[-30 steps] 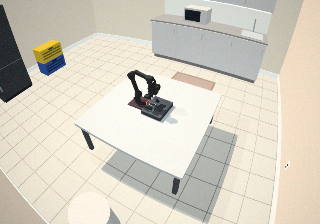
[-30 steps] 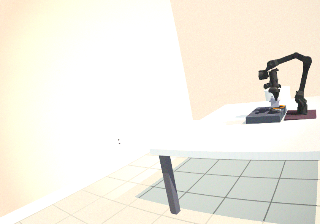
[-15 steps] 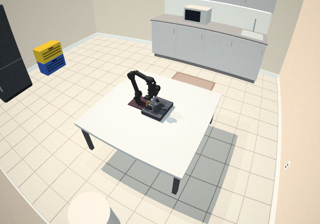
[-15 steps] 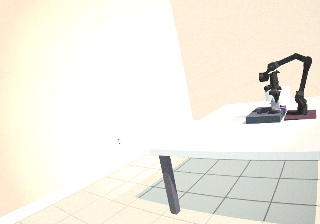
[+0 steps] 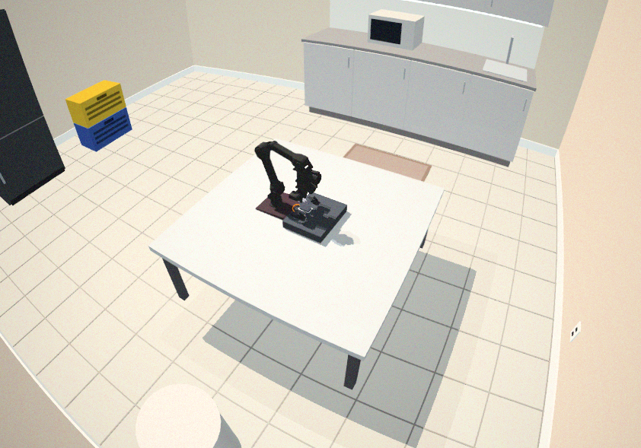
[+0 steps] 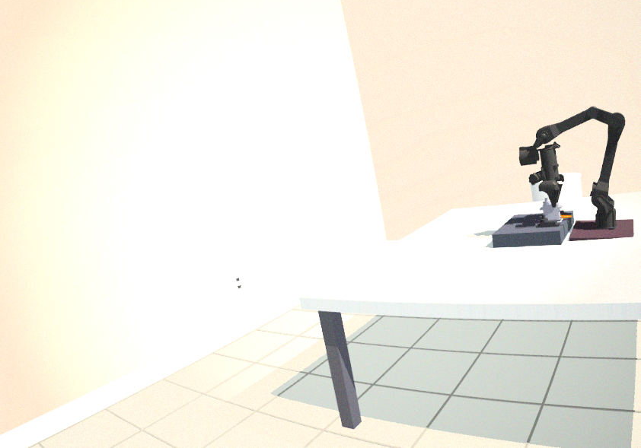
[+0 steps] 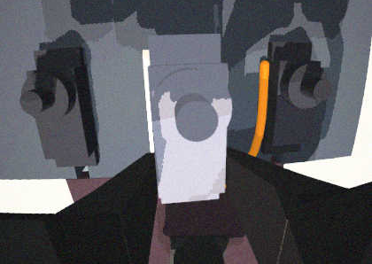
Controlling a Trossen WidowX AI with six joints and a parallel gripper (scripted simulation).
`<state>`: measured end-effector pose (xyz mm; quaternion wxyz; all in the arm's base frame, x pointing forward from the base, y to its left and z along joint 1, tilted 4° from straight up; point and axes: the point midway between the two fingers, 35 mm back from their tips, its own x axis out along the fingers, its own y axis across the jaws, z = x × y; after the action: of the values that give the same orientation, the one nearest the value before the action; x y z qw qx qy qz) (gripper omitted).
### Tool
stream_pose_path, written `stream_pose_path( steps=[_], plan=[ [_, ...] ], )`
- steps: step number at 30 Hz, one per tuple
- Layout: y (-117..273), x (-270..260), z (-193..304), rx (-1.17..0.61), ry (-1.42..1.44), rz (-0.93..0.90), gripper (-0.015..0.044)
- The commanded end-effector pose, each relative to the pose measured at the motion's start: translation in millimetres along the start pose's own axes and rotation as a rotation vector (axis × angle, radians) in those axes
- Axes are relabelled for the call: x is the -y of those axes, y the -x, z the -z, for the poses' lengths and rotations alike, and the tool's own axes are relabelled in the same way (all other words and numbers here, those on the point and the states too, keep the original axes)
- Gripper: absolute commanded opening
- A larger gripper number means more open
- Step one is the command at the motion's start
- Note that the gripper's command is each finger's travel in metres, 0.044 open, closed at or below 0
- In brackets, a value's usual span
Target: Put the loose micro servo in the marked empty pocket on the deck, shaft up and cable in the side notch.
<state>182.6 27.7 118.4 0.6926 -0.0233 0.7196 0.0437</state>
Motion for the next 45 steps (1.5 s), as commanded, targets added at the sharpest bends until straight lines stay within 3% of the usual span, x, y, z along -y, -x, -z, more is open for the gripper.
stream_pose_path(
  steps=[1,45],
  plan=[
    [-4,-1,0,0.002,-0.006,-0.003,0.0000],
    [-39,-1,0,0.002,-0.006,-0.003,0.0000]
  ],
)
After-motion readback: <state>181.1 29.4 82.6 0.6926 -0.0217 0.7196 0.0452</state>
